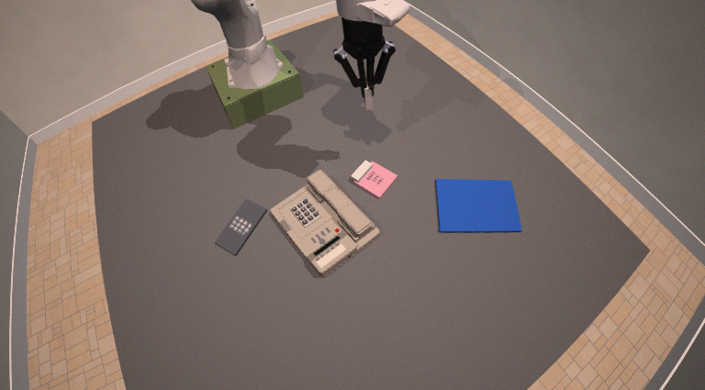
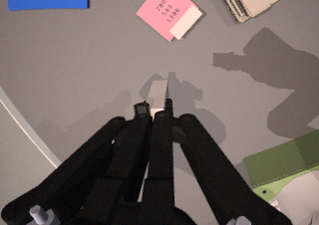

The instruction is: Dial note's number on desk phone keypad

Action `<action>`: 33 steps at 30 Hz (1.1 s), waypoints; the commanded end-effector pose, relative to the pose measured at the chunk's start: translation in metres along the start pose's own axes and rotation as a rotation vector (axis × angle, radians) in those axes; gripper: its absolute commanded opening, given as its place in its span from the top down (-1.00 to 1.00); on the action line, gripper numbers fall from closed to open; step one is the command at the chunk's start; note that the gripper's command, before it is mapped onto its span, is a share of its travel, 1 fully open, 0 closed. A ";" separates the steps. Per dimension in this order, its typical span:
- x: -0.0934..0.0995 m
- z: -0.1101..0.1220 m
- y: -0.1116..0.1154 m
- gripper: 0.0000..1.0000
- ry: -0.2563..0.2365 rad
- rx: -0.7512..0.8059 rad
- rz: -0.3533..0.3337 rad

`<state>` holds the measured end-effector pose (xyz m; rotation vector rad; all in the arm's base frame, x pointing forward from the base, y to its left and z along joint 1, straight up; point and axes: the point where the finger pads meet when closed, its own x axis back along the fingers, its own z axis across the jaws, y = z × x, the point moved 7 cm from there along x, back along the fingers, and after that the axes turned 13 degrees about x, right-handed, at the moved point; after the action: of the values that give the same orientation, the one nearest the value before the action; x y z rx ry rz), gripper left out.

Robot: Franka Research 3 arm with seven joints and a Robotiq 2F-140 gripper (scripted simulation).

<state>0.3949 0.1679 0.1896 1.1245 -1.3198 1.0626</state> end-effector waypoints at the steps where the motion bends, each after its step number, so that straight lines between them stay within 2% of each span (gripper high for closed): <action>1: 0.001 0.000 0.000 1.00 -0.003 0.030 0.004; 10: 0.001 0.000 0.000 1.00 -0.003 0.030 0.004; 11: -0.004 0.007 0.003 1.00 0.012 0.129 0.003; 14: -0.004 0.007 0.003 1.00 0.012 0.129 0.003; 17: -0.013 0.022 0.012 1.00 0.041 0.334 -0.003; 22: -0.016 0.027 0.015 1.00 0.052 0.412 -0.007; 33: -0.016 0.028 0.015 1.00 0.052 0.418 -0.008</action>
<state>0.3745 0.1435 0.1715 1.3483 -1.1045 1.3492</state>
